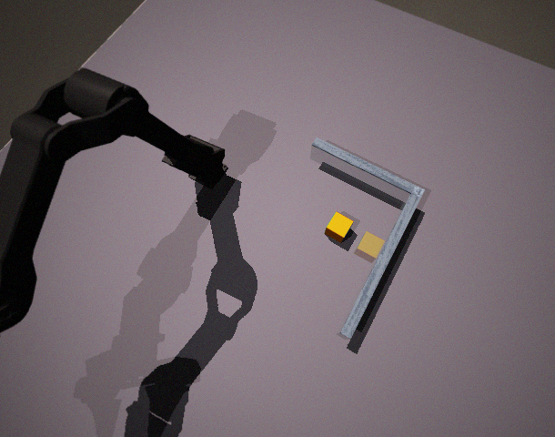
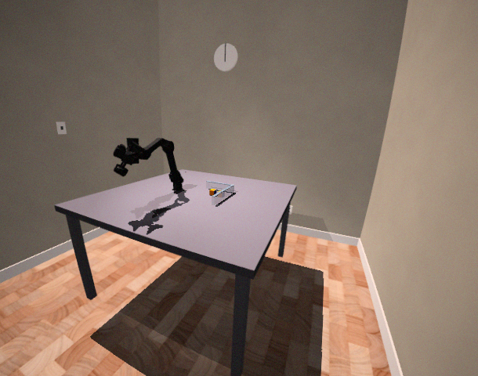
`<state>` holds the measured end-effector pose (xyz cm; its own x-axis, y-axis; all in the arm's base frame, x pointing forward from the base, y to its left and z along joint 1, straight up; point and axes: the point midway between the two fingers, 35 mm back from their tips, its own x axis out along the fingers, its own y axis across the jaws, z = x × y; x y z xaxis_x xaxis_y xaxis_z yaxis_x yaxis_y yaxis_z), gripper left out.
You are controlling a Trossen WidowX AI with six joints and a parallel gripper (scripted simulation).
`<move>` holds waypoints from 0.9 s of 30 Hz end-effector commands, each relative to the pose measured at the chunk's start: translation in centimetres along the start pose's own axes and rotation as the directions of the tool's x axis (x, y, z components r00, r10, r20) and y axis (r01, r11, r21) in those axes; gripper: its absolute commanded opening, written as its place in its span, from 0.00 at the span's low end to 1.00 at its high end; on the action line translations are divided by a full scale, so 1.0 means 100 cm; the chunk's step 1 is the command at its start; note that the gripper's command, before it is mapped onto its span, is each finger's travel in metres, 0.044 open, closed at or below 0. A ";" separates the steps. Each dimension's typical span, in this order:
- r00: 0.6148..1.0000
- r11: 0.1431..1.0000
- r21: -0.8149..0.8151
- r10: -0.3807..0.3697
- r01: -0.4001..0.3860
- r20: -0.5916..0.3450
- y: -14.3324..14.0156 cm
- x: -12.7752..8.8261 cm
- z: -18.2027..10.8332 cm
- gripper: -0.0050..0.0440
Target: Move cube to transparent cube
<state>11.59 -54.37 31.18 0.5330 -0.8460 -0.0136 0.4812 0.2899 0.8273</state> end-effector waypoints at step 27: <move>0.970 0.997 -0.070 -0.059 0.044 -0.235 0.040 0.019 -0.112 0.67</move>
<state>17.68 -52.48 28.58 0.5977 -0.7897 -0.1386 0.5283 0.2580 0.8089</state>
